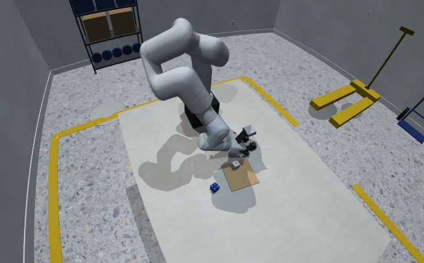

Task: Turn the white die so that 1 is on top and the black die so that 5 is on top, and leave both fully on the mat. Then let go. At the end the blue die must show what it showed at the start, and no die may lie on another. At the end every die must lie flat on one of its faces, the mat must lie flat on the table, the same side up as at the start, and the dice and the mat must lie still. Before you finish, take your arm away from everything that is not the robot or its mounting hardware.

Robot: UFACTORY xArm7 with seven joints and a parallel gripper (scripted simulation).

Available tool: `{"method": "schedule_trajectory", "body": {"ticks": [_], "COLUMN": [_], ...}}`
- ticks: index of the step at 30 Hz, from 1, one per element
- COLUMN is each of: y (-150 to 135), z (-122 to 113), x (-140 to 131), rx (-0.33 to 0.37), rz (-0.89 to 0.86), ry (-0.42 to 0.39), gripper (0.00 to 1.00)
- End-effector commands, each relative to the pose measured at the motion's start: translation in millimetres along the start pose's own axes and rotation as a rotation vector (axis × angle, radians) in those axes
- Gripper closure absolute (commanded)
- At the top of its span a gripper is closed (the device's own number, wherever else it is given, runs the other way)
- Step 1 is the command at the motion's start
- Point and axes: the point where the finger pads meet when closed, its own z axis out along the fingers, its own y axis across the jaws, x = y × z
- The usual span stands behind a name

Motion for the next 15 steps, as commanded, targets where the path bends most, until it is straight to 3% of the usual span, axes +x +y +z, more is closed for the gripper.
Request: {"method": "schedule_trajectory", "body": {"ticks": [1,8,11,13,15], "y": [-14,-34,-34,-42,-43], "z": [0,-5,-5,-10,-11], "x": [-4,-11,-11,-14,-14], "rx": [0.088,0.214,0.216,0.271,0.279], "rz": [0.033,0.087,0.089,0.113,0.117], "ry": [-0.072,-0.215,-0.218,-0.309,-0.324], "gripper": [0.53,0.53,0.53,0.53,0.53]}}
